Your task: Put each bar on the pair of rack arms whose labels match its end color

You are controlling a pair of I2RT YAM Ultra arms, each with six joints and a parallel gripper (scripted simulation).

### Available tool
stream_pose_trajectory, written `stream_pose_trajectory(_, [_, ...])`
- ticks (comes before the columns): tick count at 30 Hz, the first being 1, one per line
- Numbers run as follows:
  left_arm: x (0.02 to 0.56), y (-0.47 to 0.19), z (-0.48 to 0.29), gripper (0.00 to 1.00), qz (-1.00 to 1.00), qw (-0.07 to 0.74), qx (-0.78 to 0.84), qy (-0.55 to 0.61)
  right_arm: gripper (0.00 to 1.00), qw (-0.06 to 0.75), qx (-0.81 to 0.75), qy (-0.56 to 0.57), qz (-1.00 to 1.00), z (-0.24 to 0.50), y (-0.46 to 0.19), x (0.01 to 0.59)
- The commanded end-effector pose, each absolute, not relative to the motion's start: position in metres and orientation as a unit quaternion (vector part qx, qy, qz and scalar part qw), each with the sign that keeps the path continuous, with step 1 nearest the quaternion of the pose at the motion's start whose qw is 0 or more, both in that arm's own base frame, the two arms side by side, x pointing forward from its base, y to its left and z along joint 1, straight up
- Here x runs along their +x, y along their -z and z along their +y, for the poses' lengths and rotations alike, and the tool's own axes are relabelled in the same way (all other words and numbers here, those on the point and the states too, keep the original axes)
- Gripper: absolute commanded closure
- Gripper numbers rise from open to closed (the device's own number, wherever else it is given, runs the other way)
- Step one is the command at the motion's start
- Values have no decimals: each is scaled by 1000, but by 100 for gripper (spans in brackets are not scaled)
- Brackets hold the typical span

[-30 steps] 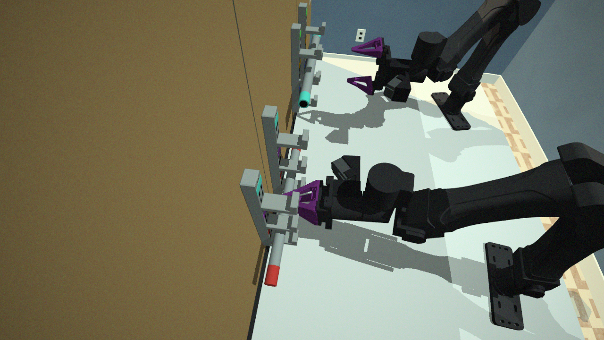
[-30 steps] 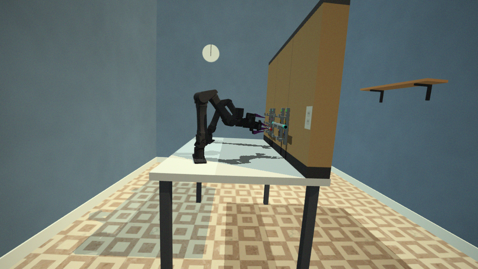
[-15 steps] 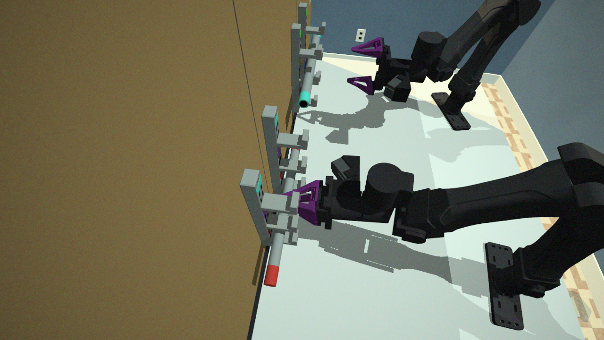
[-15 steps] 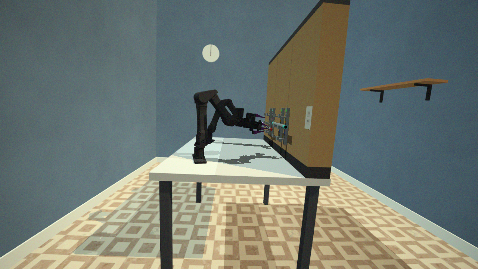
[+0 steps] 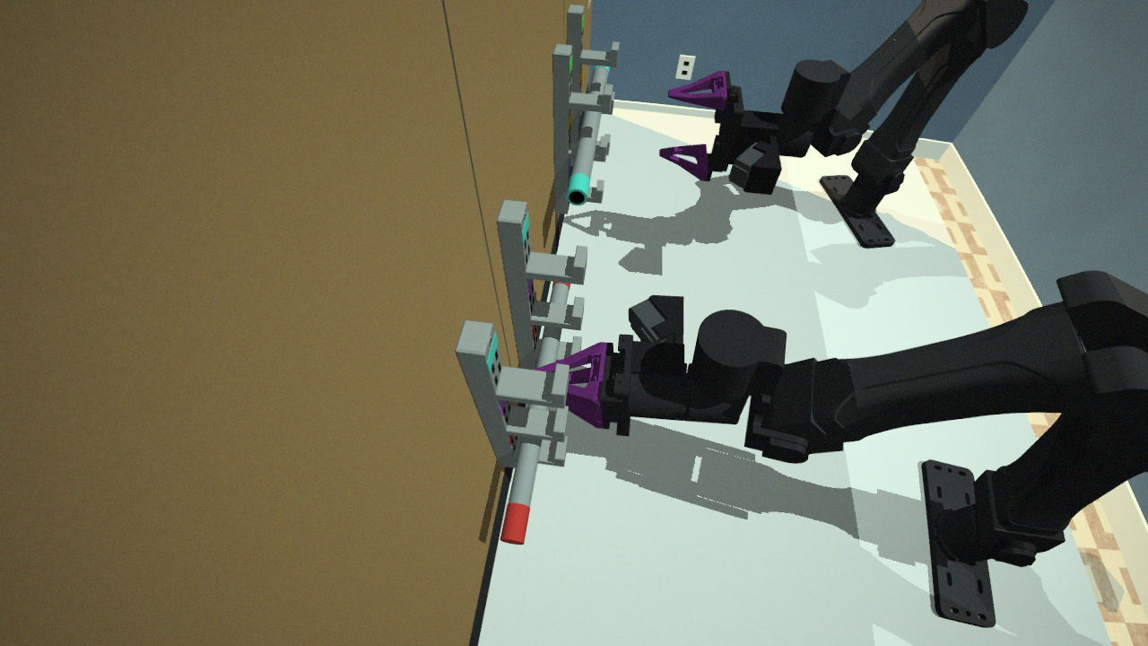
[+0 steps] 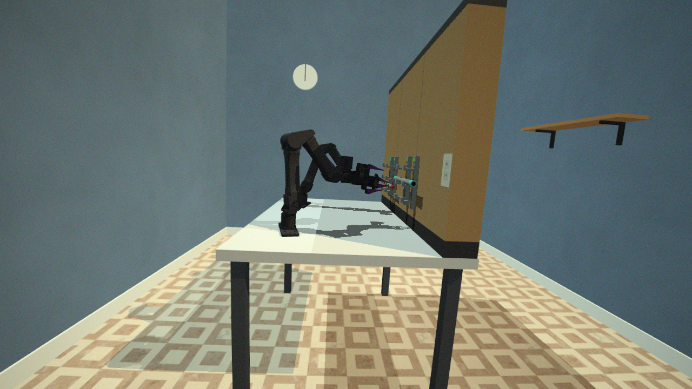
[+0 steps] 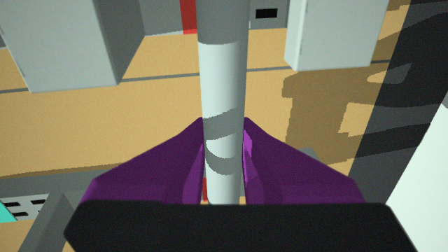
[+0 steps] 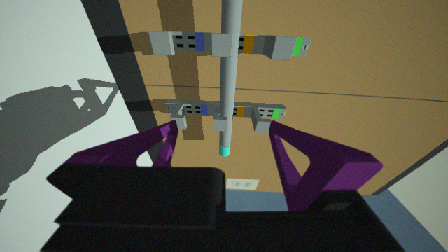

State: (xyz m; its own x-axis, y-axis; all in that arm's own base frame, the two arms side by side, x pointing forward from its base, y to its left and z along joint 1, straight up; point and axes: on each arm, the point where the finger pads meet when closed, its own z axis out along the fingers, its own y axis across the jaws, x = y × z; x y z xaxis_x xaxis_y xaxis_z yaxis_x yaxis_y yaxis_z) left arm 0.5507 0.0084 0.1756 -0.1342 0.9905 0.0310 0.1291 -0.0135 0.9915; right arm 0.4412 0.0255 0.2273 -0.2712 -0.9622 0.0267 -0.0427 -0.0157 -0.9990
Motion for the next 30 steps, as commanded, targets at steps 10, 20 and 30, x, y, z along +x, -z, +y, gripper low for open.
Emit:
stream_pose_trajectory(10, [560,-211,14,100,535,463,463,-535,0,428,-428,563,563,29,-237,442])
stream_pose_trajectory(20, [560,-206,14,100,535,463,463,-535,0,428,-428,563,563,29,-237,442])
stream_pose_trajectory(30, [560,-202,14,100,535,463,463,-535,0,428,-428,563,563,29,-237,442])
